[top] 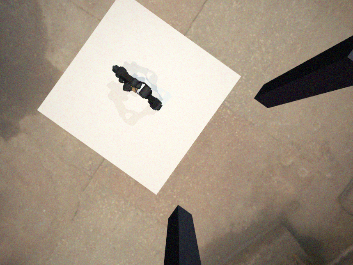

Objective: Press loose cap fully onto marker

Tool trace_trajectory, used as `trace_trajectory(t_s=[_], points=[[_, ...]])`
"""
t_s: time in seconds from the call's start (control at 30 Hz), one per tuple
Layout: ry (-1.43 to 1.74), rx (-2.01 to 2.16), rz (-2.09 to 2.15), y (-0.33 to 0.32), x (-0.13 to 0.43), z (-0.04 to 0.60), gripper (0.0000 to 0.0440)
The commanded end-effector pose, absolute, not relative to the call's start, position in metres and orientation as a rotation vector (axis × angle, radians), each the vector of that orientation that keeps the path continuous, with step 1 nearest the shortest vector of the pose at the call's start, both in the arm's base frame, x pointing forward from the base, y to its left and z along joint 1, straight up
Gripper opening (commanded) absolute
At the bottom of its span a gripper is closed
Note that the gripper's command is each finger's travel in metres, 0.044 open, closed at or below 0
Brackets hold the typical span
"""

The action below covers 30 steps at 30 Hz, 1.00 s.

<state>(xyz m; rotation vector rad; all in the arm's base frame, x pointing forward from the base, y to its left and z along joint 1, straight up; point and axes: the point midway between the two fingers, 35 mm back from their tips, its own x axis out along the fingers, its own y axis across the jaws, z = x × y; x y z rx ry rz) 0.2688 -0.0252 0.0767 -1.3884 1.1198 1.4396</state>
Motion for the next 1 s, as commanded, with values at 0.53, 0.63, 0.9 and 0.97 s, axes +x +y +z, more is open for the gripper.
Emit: trace_trajectory(t_s=[0.53, 0.63, 0.9, 0.97], points=[[1.049, -1.425, 1.426, -0.021, 0.259, 0.090, 0.0440], [1.032, -1.441, 1.408, -0.021, 0.261, 0.102, 0.0440], [0.985, -1.484, 1.381, -0.020, 0.265, 0.128, 0.0440], [0.973, -1.494, 1.376, -0.020, 0.266, 0.133, 0.0440]])
